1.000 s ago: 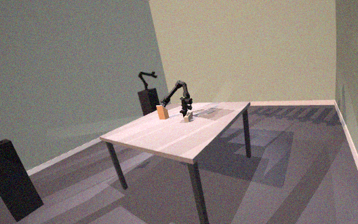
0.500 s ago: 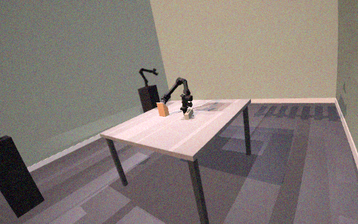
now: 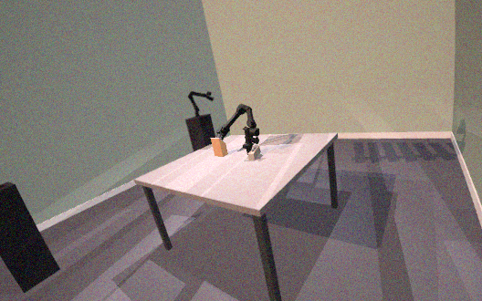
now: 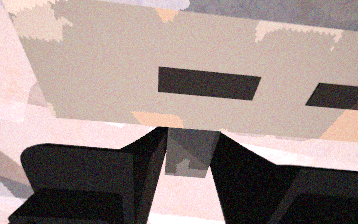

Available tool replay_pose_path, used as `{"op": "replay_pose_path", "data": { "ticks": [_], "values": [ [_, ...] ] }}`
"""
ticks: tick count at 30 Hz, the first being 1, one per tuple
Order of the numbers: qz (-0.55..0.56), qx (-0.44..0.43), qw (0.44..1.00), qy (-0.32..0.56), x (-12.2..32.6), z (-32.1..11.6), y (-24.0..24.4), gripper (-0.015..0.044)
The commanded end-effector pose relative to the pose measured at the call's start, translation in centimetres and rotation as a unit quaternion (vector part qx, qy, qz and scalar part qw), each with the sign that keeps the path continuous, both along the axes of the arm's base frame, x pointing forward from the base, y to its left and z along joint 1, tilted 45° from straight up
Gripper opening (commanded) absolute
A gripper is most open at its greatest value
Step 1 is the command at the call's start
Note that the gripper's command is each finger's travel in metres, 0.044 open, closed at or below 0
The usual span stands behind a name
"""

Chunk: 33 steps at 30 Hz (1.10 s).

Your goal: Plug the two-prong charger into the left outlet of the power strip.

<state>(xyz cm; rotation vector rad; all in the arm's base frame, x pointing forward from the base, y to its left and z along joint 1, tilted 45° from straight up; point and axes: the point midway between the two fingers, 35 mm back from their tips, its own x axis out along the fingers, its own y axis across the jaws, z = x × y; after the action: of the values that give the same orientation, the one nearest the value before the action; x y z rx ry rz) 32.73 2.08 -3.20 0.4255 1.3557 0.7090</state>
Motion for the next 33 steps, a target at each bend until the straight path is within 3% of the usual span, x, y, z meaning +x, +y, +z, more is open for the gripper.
{"op": "replay_pose_path", "data": {
  "ticks": [1,12,33],
  "values": [
    [0.000,0.001,1.000,-0.001,0.06,0.03,-0.01,0.0157],
    [0.000,0.001,1.000,-0.001,0.04,0.02,-0.01,0.0440],
    [-0.002,0.003,1.000,-0.008,-0.56,-0.16,-0.05,0.0440]
  ]
}}
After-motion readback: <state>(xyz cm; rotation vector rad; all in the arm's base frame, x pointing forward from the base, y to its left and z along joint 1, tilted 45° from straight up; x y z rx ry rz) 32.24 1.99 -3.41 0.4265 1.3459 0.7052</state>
